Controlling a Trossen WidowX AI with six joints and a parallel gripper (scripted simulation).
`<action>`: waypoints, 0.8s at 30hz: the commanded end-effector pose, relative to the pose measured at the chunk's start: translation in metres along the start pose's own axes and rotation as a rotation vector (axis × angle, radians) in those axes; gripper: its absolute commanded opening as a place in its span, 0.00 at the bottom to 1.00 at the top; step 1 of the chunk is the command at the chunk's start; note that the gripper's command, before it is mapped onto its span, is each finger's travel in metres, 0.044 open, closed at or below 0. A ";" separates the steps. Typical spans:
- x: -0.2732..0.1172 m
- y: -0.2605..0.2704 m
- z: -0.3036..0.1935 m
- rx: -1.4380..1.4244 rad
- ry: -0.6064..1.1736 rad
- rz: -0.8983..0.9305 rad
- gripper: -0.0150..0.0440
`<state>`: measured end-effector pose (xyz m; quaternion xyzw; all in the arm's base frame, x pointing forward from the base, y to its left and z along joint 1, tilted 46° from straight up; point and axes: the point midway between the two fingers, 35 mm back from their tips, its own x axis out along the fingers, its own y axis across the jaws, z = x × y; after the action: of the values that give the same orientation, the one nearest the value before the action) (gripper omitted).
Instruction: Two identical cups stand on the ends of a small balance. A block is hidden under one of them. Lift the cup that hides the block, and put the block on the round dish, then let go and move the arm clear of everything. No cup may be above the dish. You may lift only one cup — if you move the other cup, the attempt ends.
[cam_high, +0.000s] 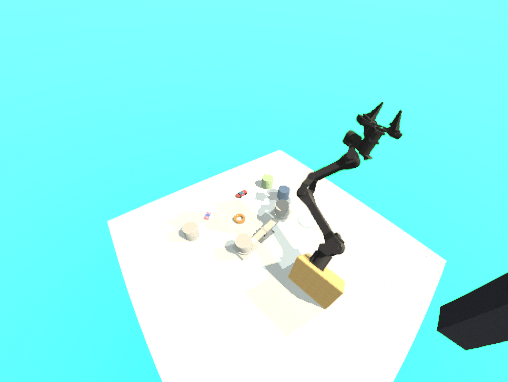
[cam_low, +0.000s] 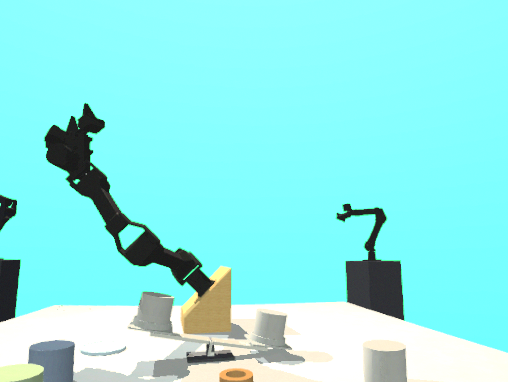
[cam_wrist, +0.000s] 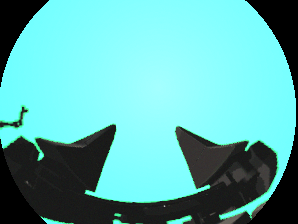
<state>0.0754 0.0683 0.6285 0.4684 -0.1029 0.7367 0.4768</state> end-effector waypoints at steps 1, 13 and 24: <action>0.000 0.001 -0.001 -0.003 0.003 0.000 0.98; 0.004 0.035 -0.081 -0.177 0.203 -0.053 1.00; 0.002 0.030 -0.169 -0.326 0.421 -0.172 1.00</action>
<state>-0.0363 0.1376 0.5657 0.2646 -0.0898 0.7513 0.5979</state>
